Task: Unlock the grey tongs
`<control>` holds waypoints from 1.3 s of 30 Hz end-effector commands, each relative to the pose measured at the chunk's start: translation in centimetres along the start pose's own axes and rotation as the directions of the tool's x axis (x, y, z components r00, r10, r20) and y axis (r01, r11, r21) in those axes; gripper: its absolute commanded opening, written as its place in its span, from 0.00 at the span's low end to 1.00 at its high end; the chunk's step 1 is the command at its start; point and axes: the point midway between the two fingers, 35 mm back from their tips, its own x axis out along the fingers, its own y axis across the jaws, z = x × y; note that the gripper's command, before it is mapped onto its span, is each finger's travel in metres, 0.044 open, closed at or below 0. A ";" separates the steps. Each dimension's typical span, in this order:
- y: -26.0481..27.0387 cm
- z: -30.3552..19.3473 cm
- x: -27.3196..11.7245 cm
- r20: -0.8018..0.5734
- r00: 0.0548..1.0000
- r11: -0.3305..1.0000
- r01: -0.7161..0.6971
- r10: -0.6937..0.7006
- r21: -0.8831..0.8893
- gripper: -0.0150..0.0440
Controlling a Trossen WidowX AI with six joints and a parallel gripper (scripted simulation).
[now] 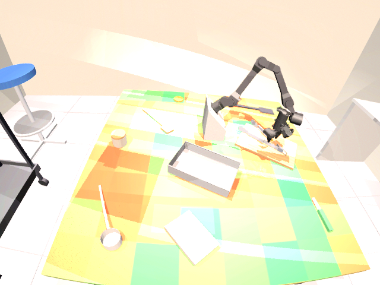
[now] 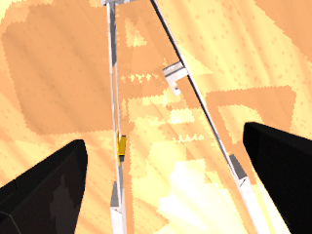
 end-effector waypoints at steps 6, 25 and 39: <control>-1.2 0.2 -0.3 -0.008 1.000 1.000 0.015 -0.015 -0.007 1.00; -15.2 -0.2 -8.2 -0.009 1.000 1.000 0.017 -0.017 0.002 1.00; -14.7 0.2 -12.8 -0.016 0.999 0.999 0.039 -0.039 0.006 1.00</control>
